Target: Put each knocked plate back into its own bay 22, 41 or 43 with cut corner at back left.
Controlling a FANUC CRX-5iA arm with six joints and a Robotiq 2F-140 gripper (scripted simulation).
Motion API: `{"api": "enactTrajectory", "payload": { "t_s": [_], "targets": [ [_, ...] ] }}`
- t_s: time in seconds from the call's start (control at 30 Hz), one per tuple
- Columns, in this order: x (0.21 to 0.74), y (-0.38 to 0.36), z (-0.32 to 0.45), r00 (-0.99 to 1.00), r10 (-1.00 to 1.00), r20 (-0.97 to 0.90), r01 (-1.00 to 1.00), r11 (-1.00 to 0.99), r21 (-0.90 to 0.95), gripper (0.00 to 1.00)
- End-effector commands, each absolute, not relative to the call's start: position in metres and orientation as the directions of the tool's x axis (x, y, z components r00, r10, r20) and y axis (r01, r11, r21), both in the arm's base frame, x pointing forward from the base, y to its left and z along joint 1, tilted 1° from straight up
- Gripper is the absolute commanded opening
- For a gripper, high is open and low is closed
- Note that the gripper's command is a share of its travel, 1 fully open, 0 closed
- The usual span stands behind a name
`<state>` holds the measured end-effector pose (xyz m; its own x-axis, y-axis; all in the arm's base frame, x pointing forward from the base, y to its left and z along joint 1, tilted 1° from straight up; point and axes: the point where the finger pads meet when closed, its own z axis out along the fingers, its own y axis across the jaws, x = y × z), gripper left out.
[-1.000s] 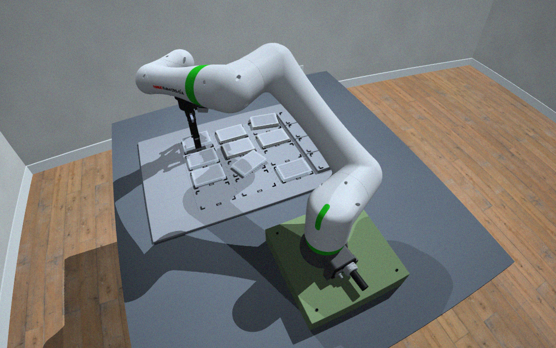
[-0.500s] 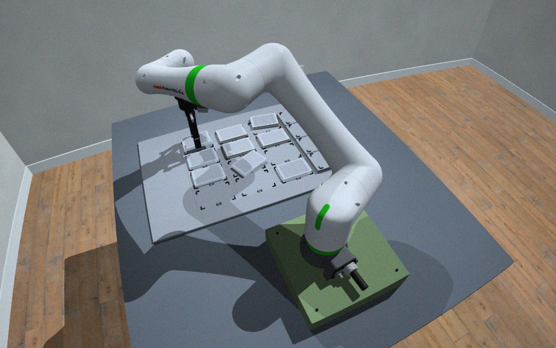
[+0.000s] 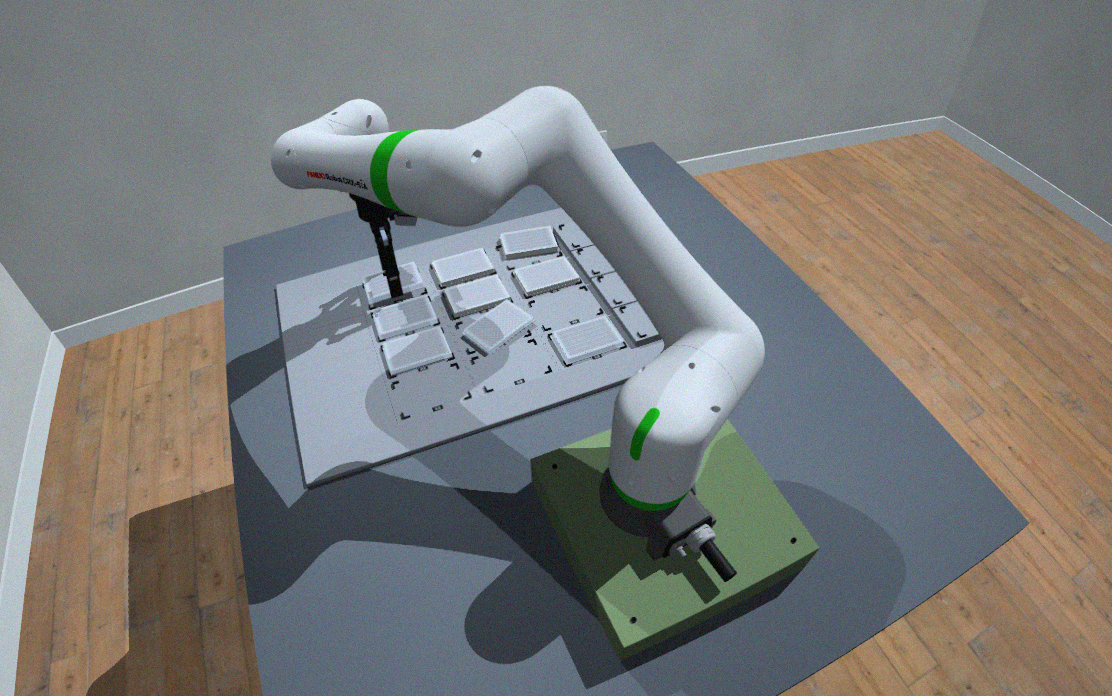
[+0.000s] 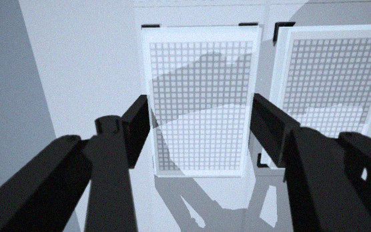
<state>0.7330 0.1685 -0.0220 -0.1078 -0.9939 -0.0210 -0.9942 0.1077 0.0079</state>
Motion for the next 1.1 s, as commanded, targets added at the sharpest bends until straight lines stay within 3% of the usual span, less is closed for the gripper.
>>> {"api": "enactTrajectory", "payload": {
  "t_s": [0.0,1.07],
  "targets": [
    [0.7336,0.1686,-0.0215,-0.108,-0.994,-0.021,-0.994,0.108,0.006,0.10],
    [0.7336,0.1688,-0.0291,-0.108,-0.994,-0.021,-0.994,0.108,0.006,0.10]
  ]
}}
